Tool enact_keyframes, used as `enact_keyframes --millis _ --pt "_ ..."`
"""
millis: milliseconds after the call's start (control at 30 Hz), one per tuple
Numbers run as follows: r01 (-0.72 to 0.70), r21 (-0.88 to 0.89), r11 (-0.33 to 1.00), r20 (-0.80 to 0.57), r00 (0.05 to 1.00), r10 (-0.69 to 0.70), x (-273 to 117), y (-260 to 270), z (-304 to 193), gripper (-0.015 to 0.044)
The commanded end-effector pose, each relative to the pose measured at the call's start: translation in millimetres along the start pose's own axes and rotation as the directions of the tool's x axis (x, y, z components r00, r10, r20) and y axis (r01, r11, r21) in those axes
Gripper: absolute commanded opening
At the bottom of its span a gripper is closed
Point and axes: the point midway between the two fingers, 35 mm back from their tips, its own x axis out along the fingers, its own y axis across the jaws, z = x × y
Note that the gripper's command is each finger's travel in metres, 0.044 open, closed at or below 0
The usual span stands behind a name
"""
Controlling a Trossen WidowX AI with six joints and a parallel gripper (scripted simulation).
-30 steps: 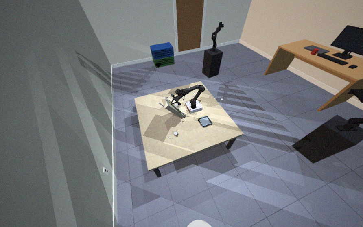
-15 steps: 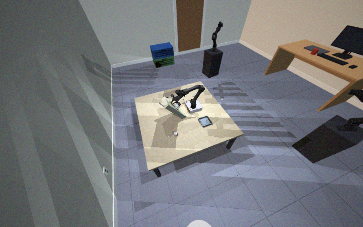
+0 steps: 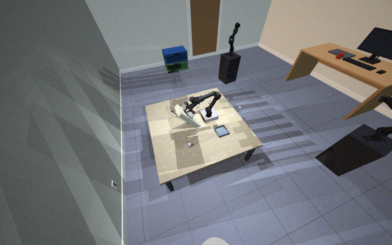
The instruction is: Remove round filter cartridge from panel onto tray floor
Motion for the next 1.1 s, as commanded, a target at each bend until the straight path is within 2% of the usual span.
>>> enact_keyframes --millis 0,1067 --pt "0.001 -0.004 1.000 -0.002 1.000 -0.001 -0.1 -0.9 0.7 0.0099" --pt "0.002 -0.004 1.000 -0.001 1.000 -0.002 4.8 -1.7 1.6 0.0099"
